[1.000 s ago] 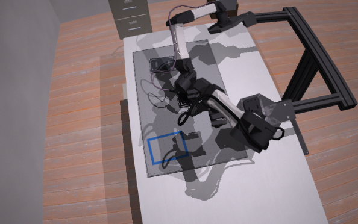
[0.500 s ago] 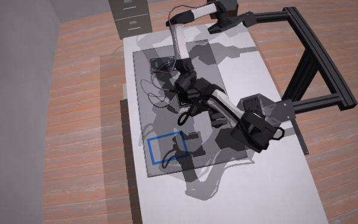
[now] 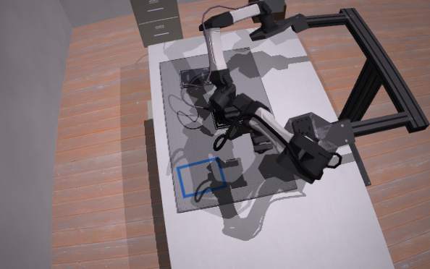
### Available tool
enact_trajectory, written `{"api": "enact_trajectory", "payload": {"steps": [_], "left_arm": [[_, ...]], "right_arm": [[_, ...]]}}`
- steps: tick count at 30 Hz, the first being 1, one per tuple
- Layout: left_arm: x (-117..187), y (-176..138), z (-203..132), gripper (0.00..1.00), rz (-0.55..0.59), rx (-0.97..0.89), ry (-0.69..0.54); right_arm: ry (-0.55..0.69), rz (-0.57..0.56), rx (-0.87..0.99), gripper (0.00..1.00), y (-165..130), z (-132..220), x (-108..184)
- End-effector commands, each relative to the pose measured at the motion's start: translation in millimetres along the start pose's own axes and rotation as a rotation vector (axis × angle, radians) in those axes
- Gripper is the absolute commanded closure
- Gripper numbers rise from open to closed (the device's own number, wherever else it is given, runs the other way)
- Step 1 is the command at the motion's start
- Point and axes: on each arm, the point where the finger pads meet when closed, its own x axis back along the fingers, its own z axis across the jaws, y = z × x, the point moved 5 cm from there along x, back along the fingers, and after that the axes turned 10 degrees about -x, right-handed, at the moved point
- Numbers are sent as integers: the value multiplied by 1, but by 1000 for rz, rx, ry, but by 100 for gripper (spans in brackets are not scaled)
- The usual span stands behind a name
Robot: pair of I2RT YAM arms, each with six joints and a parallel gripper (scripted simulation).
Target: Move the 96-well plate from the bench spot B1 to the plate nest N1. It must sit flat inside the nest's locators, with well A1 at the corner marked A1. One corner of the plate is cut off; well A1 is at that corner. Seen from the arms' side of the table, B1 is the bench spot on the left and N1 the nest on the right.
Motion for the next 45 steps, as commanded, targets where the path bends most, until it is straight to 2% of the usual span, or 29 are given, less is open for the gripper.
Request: {"api": "enact_trajectory", "payload": {"steps": [1, 25, 39, 41, 42, 43, 45], "left_arm": [[1, 0, 1, 0, -3, -4, 4], [1, 0, 1, 0, -3, -4, 4], [1, 0, 1, 0, -3, -4, 4], [1, 0, 1, 0, -3, -4, 4], [1, 0, 1, 0, -3, -4, 4], [1, 0, 1, 0, -3, -4, 4], [1, 0, 1, 0, -3, -4, 4]], "right_arm": [[26, -19, 8, 100, 2, 6, 26], [24, -10, 3, 100, 2, 4, 57], [40, -20, -1, 100, 4, 8, 86], [40, -20, -1, 100, 4, 8, 86], [21, -6, -1, 100, 1, 5, 77], [44, -22, -5, 100, 5, 9, 90], [49, -25, -8, 100, 7, 10, 95]]}}
